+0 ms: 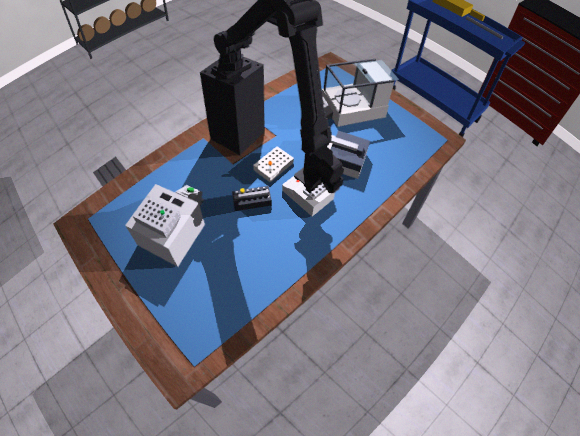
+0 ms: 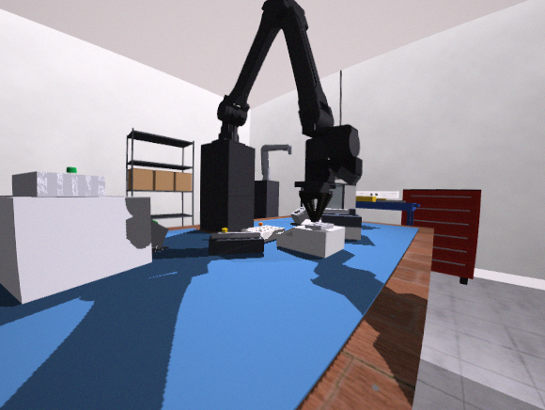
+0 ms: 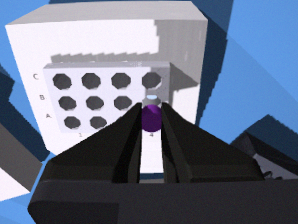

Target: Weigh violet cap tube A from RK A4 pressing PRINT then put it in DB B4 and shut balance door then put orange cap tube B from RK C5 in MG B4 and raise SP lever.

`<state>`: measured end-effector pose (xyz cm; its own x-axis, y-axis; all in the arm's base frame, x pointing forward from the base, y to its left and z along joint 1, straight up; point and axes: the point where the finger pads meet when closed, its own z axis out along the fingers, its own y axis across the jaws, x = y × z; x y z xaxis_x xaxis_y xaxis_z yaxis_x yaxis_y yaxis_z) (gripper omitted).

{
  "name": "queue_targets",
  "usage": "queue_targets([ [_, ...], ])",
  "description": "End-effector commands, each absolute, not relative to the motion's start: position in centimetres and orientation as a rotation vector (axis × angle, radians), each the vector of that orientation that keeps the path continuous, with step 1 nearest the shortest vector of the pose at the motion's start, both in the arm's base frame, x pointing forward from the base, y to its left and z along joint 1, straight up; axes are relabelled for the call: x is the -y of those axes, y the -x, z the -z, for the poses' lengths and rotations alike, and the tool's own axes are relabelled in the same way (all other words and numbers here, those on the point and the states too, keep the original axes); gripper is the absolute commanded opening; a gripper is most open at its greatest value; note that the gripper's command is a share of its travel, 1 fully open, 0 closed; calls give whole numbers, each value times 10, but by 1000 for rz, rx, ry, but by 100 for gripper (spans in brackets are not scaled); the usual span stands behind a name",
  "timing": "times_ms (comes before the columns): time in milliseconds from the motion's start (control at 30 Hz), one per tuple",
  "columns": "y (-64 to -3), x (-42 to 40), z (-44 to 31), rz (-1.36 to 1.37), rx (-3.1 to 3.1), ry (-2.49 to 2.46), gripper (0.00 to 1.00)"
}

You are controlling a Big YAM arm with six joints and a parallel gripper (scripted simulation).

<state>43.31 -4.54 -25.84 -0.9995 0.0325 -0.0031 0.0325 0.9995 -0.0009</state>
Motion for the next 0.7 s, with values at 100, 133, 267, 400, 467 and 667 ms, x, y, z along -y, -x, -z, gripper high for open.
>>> queue_targets([
  [100, -439, 51, 265, 2, -3133, -52, 9],
  [133, -439, 51, 265, 2, -3133, -52, 9],
  [267, -439, 51, 265, 2, -3133, -53, 9],
  [400, -439, 51, 265, 2, -3133, -53, 9],
  [467, -439, 51, 265, 2, -3133, -53, 9],
  [667, -436, 51, 264, 1, -3140, -53, 9],
])
